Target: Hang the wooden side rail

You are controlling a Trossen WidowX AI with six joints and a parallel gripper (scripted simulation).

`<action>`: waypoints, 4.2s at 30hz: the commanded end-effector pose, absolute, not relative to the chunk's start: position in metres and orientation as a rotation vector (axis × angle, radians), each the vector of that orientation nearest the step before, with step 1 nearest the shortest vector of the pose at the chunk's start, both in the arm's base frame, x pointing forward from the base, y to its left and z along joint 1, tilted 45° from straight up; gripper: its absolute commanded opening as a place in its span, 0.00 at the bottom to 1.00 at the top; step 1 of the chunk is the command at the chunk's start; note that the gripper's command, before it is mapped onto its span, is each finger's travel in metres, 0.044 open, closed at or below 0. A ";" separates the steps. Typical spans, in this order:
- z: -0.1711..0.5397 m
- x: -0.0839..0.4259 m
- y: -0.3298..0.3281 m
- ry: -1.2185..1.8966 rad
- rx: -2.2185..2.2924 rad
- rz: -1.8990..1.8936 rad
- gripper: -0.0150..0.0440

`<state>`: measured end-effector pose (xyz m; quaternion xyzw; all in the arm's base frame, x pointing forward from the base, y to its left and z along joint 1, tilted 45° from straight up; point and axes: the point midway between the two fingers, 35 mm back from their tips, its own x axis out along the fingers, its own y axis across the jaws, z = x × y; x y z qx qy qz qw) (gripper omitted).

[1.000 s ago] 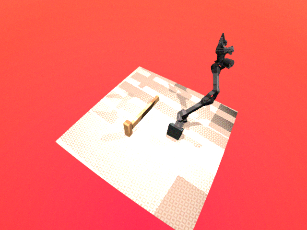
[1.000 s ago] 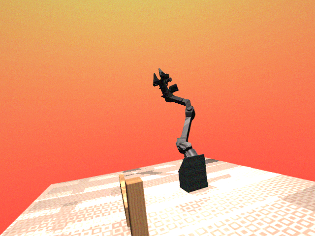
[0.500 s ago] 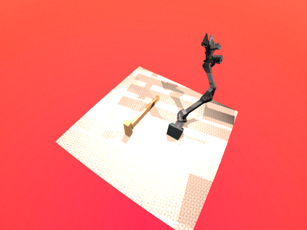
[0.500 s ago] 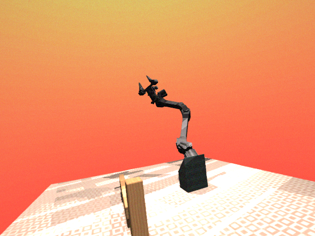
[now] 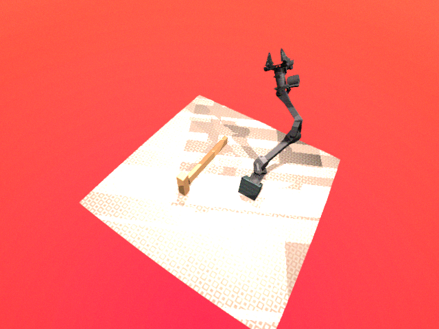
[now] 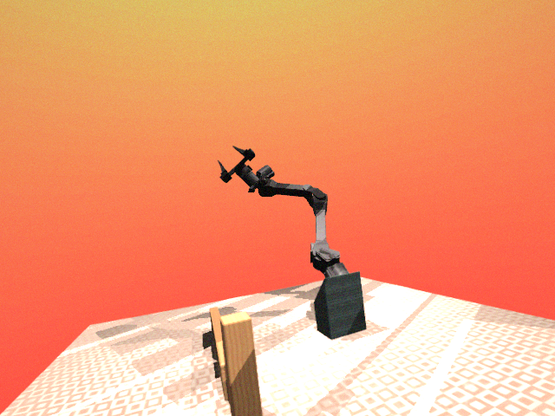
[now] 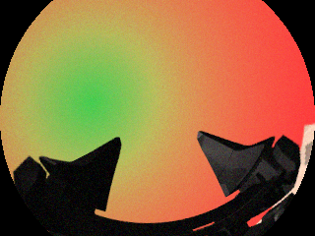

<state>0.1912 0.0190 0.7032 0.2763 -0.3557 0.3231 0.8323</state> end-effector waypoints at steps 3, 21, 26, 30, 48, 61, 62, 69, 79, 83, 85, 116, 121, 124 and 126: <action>0.681 0.238 0.009 -0.651 0.797 0.677 1.00; 0.624 0.320 0.028 -0.418 1.111 0.664 1.00; 0.593 0.353 0.036 -0.320 1.247 0.628 1.00; 0.567 0.376 0.044 -0.242 1.349 0.592 1.00; 0.419 0.460 0.093 0.106 1.770 0.294 1.00; 0.290 0.481 0.132 0.306 1.985 -0.051 1.00; 0.280 0.480 0.135 0.318 1.996 -0.080 1.00; 0.213 0.473 0.151 0.380 2.053 -0.285 1.00; 0.130 0.449 0.163 0.399 2.076 -0.562 1.00; 0.093 0.432 0.168 0.393 2.064 -0.675 1.00; 0.076 0.423 0.170 0.385 2.055 -0.728 1.00; -0.081 0.282 0.125 0.038 1.840 -1.190 1.00; -0.081 0.282 0.125 0.038 1.840 -1.190 1.00; -0.081 0.282 0.125 0.038 1.840 -1.190 1.00; -0.081 0.282 0.125 0.038 1.840 -1.190 1.00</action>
